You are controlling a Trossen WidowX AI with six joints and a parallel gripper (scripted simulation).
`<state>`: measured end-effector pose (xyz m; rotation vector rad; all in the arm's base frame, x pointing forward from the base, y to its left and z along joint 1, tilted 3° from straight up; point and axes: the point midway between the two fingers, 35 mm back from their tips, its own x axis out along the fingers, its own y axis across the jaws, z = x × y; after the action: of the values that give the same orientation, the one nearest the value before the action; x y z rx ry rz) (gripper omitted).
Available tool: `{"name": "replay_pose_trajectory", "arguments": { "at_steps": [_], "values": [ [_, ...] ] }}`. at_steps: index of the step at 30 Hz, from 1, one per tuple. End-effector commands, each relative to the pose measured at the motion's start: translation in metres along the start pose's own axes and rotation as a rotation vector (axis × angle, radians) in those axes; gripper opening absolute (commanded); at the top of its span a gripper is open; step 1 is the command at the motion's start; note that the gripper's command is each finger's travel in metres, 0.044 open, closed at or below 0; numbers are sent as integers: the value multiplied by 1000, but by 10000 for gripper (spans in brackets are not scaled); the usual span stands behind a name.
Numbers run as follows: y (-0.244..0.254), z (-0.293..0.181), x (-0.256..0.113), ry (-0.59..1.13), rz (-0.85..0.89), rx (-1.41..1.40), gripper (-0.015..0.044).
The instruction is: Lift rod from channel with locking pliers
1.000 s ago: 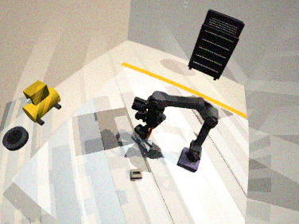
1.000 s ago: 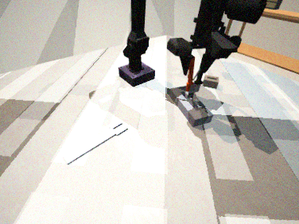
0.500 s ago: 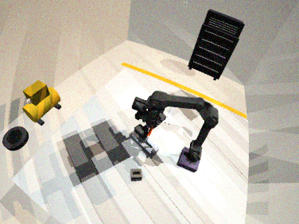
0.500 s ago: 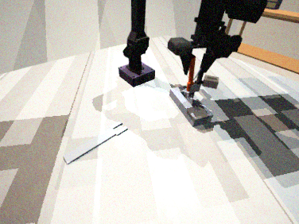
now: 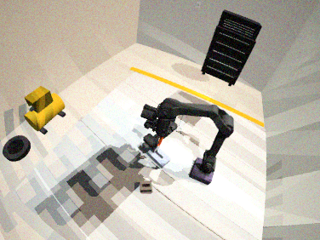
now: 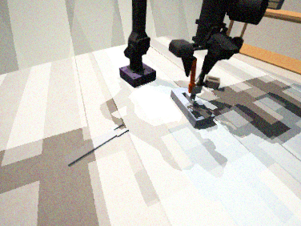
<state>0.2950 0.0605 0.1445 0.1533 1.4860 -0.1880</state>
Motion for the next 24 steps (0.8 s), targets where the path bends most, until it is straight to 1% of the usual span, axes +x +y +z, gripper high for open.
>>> {"name": "replay_pose_trajectory", "arguments": {
  "at_steps": [1, 24],
  "values": [
    [0, -1, 4, 0, 4, 5, 318],
    [0, -2, 27, 0, 4, 5, 318]
  ]
}}
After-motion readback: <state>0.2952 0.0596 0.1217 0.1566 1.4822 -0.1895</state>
